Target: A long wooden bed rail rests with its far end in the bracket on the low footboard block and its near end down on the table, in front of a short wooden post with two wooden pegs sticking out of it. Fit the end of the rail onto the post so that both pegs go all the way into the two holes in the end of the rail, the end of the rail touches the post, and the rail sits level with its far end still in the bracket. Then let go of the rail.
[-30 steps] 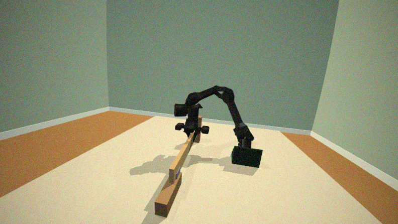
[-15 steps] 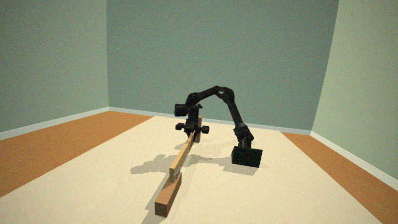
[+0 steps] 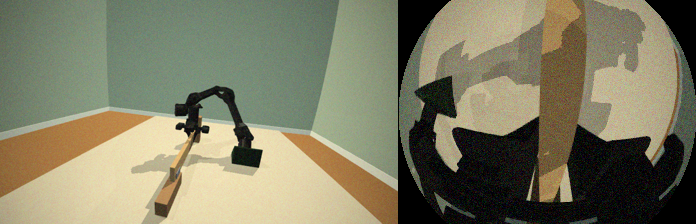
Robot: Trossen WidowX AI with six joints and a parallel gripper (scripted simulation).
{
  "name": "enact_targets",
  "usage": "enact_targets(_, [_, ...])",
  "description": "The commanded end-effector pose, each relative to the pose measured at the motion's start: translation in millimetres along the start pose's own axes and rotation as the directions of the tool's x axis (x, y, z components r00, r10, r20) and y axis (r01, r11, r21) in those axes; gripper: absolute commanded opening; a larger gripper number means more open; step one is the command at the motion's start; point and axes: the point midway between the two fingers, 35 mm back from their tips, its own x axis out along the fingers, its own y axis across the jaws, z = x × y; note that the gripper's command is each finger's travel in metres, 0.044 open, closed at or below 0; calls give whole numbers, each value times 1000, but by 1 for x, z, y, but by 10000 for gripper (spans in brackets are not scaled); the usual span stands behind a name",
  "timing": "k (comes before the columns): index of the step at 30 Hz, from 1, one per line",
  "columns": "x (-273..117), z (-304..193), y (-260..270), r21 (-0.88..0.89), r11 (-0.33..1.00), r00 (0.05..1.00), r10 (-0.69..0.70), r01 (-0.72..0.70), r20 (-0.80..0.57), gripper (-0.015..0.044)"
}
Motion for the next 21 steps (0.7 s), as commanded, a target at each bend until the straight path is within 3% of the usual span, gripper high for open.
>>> enact_targets(1, [-3,-2,0,-2,1000,1000,-6,6,-1,0])
enact_targets(21, [-3,-8,0,-2,1000,1000,-6,6,-1,0])
